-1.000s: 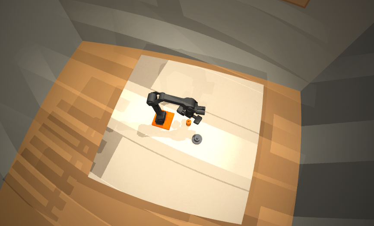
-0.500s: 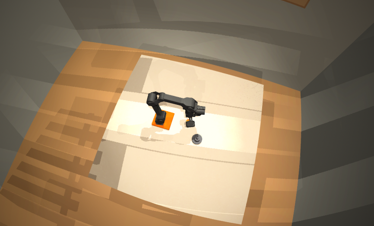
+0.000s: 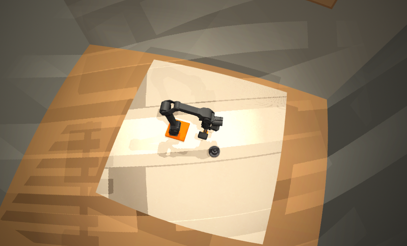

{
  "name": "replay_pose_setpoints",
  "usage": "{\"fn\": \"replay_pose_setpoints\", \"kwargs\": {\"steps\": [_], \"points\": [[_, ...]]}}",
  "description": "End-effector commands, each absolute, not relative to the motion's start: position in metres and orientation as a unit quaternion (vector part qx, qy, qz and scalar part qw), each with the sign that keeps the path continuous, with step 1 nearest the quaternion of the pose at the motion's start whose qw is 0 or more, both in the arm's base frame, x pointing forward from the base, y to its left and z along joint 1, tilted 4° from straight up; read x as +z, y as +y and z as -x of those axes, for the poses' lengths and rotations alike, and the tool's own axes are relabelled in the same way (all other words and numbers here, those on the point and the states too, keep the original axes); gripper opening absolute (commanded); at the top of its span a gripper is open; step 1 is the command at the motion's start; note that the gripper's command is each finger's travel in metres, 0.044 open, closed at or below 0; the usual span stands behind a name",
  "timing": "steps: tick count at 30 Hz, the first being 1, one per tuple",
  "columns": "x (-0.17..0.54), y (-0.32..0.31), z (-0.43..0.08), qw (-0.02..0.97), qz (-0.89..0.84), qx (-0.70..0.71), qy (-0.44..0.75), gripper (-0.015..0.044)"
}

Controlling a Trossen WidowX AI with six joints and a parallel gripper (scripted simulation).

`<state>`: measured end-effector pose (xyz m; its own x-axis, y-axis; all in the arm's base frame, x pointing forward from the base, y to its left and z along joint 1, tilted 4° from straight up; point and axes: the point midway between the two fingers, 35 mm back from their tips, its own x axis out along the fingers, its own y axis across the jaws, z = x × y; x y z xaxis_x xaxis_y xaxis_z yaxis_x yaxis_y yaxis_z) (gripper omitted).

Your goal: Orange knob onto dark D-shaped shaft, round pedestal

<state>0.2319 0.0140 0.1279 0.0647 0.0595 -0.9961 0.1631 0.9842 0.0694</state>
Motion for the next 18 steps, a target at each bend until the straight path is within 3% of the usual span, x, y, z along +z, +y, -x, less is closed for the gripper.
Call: {"fn": "replay_pose_setpoints", "kwargs": {"steps": [1, 18], "points": [[0.116, 0.014, -0.231, 0.722, -0.082, -0.04, 0.686, 0.044], [0.084, 0.016, -0.235, 0.722, -0.082, -0.04, 0.686, 0.044]]}}
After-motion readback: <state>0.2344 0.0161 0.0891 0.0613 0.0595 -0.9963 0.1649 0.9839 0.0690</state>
